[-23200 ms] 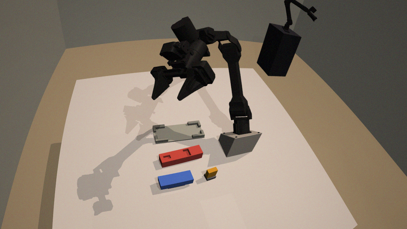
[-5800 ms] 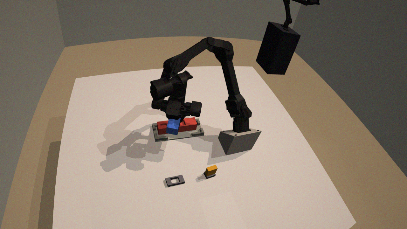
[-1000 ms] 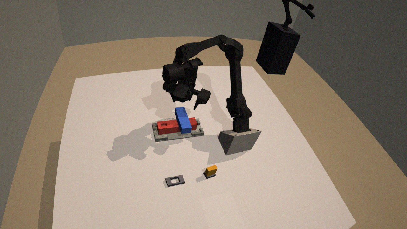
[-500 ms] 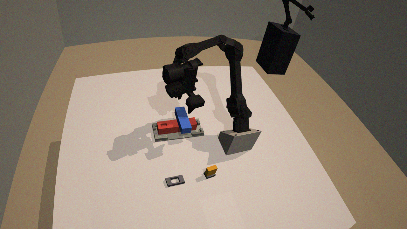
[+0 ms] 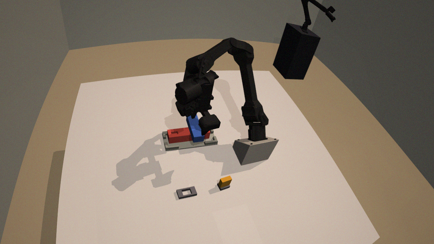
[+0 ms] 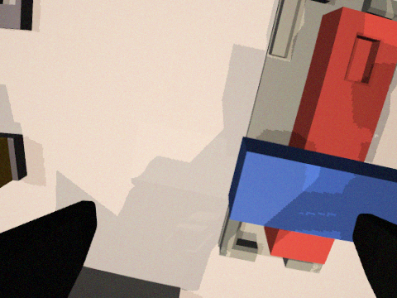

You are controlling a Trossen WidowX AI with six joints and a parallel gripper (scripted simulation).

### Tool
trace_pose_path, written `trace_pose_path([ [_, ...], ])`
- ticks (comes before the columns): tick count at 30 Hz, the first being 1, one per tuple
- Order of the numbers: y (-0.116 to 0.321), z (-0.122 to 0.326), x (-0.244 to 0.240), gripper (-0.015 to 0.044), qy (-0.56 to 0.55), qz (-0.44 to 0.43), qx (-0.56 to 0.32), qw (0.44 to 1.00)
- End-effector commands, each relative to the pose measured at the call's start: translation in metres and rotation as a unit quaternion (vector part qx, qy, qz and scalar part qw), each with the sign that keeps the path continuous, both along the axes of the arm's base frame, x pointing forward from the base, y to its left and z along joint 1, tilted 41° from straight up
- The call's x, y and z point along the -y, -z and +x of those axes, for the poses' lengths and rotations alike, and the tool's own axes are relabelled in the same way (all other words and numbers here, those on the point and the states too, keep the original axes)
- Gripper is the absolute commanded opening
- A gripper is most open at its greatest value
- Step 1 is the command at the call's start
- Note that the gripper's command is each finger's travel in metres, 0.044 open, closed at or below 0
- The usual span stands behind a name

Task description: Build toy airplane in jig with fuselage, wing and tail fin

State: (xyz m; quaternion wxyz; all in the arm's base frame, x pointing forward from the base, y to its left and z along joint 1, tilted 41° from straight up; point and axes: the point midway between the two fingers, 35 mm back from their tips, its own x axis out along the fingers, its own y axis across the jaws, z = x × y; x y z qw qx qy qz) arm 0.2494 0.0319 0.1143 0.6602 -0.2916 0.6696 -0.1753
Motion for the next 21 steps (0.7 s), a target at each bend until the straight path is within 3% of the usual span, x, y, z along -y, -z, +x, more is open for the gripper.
trace_pose_path([
  [1,0.043,-0.008,-0.055,0.044,0.001,0.007,-0.002,1.0],
  [10,0.126,-0.065,-0.136,0.044,0.012,-0.011,0.003,1.0],
  [18,0.131,-0.068,-0.137,0.044,0.013,-0.013,0.004,1.0],
  [21,0.157,-0.066,-0.116,0.044,0.013,-0.013,0.004,1.0],
])
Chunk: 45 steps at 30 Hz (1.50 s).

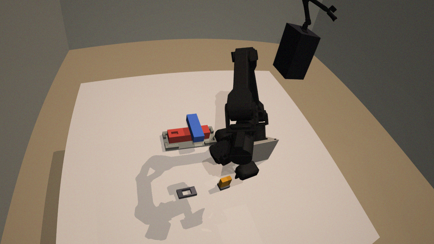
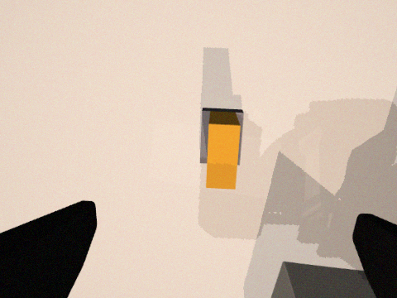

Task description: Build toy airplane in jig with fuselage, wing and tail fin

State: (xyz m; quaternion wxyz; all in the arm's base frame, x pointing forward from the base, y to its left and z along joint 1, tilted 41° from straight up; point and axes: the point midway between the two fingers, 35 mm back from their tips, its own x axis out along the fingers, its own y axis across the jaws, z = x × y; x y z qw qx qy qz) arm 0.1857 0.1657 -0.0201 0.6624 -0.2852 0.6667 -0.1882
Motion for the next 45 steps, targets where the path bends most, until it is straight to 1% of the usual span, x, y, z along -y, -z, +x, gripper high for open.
trace_pose_path([
  [1,0.031,-0.002,0.026,0.044,0.001,-0.009,-0.004,1.0],
  [10,0.048,-0.002,0.042,0.044,0.001,-0.009,-0.004,1.0],
  [45,0.086,0.0,0.074,0.044,0.001,-0.01,-0.003,1.0],
])
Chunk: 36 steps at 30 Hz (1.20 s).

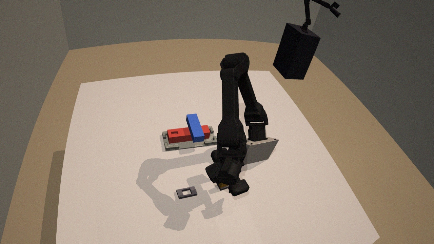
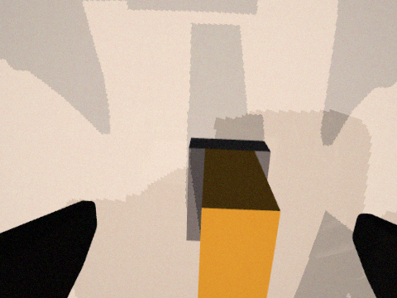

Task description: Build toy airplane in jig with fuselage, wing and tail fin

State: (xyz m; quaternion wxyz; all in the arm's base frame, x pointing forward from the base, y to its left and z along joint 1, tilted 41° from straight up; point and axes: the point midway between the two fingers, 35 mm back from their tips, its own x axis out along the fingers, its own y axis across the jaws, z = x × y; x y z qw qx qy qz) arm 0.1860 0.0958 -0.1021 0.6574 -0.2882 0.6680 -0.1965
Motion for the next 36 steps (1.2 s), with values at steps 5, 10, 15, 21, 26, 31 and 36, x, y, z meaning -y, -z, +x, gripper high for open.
trace_pose_path([
  [5,0.008,0.0,0.008,0.044,-0.003,-0.002,-0.001,1.0],
  [10,0.008,0.0,0.008,0.0309,-0.003,-0.002,-0.001,1.0],
  [15,0.008,0.0,0.008,0.0177,-0.003,-0.002,-0.001,1.0],
  [21,0.008,0.0,0.008,0.004,-0.003,-0.002,-0.001,1.0],
  [26,0.008,0.0,0.008,0.0006,-0.003,-0.002,-0.001,1.0],
  [31,0.007,0.001,0.004,0.0,-0.005,0.005,0.0,1.0],
  [36,0.002,0.005,-0.01,0.0,-0.012,0.027,0.004,1.0],
])
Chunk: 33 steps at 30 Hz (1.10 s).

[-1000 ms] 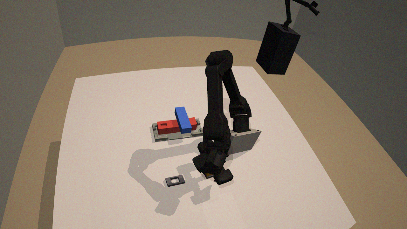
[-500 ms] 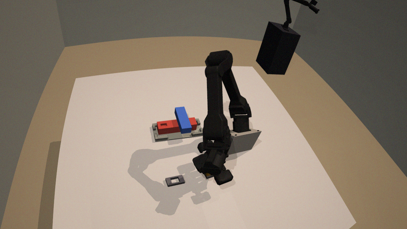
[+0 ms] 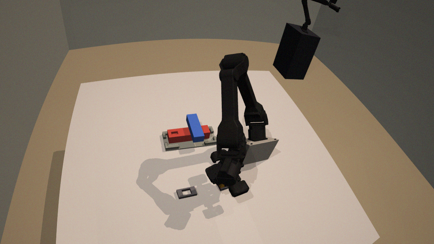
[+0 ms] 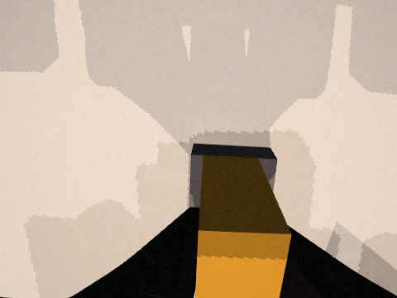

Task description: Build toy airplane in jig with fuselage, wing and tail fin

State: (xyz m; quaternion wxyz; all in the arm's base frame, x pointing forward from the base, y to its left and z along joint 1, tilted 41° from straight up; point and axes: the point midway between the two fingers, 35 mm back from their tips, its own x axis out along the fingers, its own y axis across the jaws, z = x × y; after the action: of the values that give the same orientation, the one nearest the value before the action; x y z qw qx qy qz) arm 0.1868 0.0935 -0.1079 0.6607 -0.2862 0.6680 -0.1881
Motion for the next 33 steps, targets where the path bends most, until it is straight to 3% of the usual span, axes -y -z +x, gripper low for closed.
trace_pose_path([
  [1,-0.005,0.005,-0.013,0.0,-0.007,0.019,0.004,1.0],
  [33,-0.078,-0.001,-0.07,0.0,0.0,-0.001,-0.002,1.0],
])
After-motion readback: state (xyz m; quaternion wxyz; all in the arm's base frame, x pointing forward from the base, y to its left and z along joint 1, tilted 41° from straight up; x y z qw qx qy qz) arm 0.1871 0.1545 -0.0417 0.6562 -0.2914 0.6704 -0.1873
